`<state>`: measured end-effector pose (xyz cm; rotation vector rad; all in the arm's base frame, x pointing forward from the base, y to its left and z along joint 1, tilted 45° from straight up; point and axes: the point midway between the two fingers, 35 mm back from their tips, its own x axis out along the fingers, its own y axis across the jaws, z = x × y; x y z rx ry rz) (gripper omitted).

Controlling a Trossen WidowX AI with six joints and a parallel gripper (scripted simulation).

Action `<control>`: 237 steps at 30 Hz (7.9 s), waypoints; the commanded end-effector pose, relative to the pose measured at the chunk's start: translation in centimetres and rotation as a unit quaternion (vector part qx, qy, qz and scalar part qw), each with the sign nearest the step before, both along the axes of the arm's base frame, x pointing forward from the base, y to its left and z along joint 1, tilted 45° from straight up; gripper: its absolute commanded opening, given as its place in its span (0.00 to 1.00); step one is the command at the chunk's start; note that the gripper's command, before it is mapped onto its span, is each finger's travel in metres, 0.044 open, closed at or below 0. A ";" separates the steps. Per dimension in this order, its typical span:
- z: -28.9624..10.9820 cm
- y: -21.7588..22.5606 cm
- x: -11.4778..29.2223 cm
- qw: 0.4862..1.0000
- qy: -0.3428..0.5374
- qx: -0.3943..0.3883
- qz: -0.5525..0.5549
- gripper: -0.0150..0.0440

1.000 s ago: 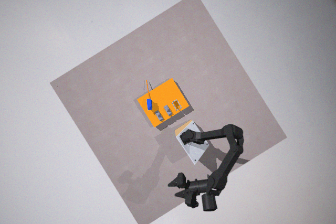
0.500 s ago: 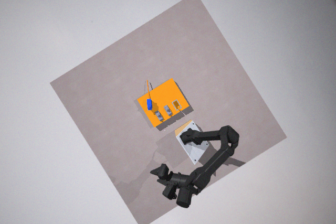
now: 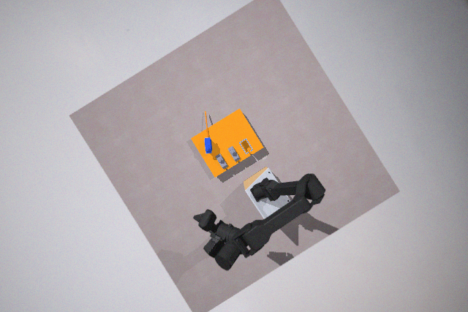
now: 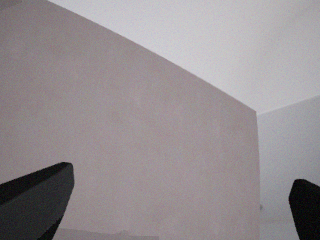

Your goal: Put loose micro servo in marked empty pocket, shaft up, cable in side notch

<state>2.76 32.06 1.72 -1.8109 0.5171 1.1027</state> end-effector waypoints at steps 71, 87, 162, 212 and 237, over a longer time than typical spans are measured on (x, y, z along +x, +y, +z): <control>-9.6 -26.6 29.9 0.808 0.287 -0.481 0.185 1.00; -10.6 -27.5 30.0 0.808 0.287 -0.481 0.185 0.73; 2.4 -36.9 27.6 0.821 0.278 -0.477 0.146 0.25; 2.4 -36.9 27.6 0.792 -0.006 -0.185 -0.582 0.25; 2.4 -36.9 27.6 0.553 -0.160 0.027 -0.817 0.25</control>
